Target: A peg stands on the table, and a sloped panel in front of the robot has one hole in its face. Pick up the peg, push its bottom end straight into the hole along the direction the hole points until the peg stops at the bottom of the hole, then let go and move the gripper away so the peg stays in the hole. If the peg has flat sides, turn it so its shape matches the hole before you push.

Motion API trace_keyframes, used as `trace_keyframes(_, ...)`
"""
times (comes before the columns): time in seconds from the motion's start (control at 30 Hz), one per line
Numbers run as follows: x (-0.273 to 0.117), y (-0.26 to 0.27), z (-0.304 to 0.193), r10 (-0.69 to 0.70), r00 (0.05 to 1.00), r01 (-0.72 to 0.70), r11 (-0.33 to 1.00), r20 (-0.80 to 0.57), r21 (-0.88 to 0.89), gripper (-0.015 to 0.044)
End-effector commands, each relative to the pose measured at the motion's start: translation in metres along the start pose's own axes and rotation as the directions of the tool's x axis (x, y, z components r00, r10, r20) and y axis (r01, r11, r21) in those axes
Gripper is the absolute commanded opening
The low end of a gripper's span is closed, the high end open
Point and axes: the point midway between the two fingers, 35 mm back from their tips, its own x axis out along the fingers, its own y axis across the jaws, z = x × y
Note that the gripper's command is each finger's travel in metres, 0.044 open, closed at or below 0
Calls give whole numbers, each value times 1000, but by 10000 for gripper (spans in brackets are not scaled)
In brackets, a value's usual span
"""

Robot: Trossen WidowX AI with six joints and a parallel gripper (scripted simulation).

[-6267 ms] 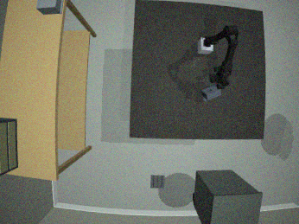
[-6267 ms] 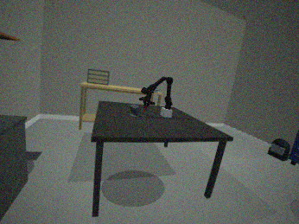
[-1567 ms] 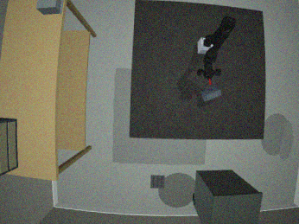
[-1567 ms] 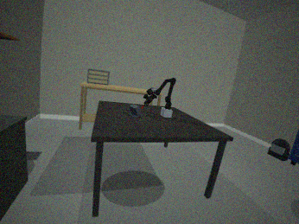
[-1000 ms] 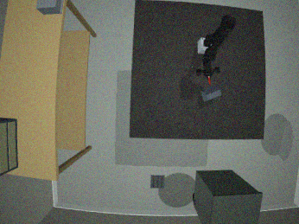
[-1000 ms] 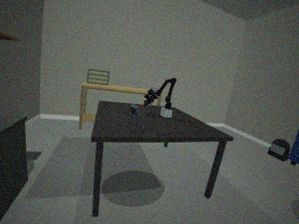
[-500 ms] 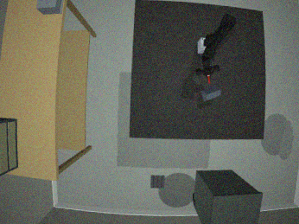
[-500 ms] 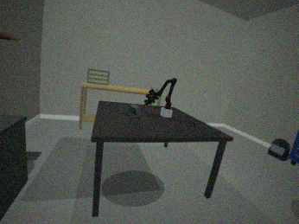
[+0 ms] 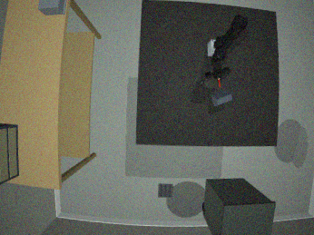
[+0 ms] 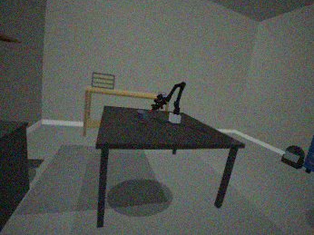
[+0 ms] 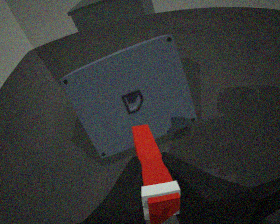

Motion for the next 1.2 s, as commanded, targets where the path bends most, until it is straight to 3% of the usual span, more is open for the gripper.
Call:
trace_keyframes(0.0,2,0,-1,3,1000,-3,1000,3,-18,0)
trace_keyframes(1.17,24,-2,2,-4,999,13,986,53,-168,0)
